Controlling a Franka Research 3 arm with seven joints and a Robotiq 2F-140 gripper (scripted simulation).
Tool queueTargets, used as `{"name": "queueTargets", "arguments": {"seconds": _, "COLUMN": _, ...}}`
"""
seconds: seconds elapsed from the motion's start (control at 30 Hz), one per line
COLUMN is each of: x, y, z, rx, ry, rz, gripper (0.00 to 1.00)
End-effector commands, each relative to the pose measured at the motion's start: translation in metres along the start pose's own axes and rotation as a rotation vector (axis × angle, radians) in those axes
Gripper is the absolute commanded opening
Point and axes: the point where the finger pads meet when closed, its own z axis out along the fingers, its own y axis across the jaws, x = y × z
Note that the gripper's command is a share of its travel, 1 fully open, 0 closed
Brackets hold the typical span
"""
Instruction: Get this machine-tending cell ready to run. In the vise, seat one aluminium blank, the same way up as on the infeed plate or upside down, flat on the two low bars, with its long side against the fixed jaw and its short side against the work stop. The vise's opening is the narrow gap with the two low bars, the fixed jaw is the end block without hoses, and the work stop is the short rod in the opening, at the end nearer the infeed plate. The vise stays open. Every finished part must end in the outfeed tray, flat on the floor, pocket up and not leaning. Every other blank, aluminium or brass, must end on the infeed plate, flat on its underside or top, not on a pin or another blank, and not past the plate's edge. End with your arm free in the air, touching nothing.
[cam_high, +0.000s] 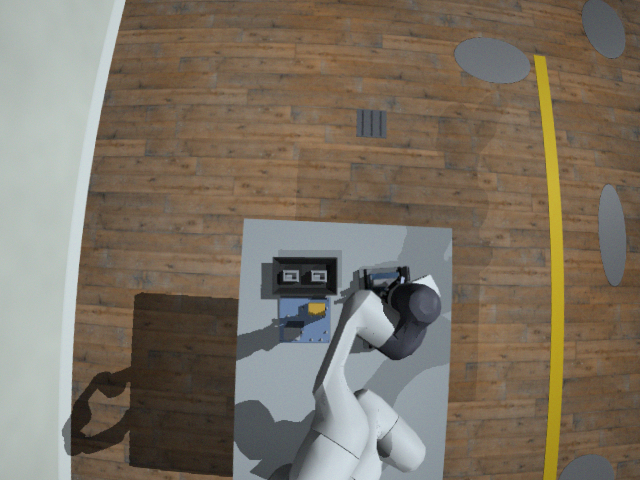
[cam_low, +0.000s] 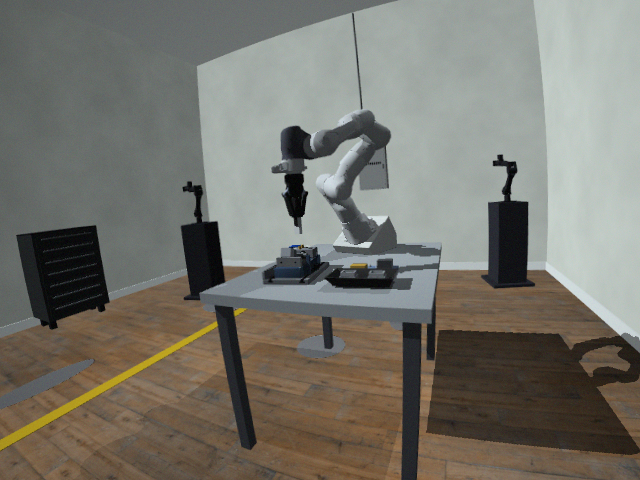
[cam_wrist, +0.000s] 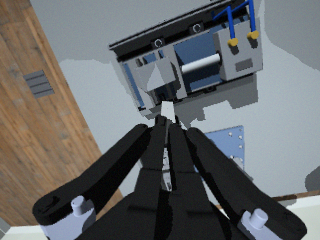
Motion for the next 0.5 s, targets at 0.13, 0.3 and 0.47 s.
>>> {"name": "queueTargets", "arguments": {"seconds": 0.13, "x": 0.003, "y": -0.001, "z": 0.0, "rx": -0.011, "ry": -0.006, "rz": 0.252, "gripper": 0.0}}
{"name": "queueTargets", "arguments": {"seconds": 0.3, "x": 0.007, "y": -0.004, "z": 0.001, "rx": -0.012, "ry": -0.005, "rz": 0.358, "gripper": 0.0}}
{"name": "queueTargets", "arguments": {"seconds": 0.47, "x": 0.011, "y": -0.006, "z": 0.001, "rx": -0.012, "ry": -0.005, "rz": 0.453, "gripper": 0.0}}
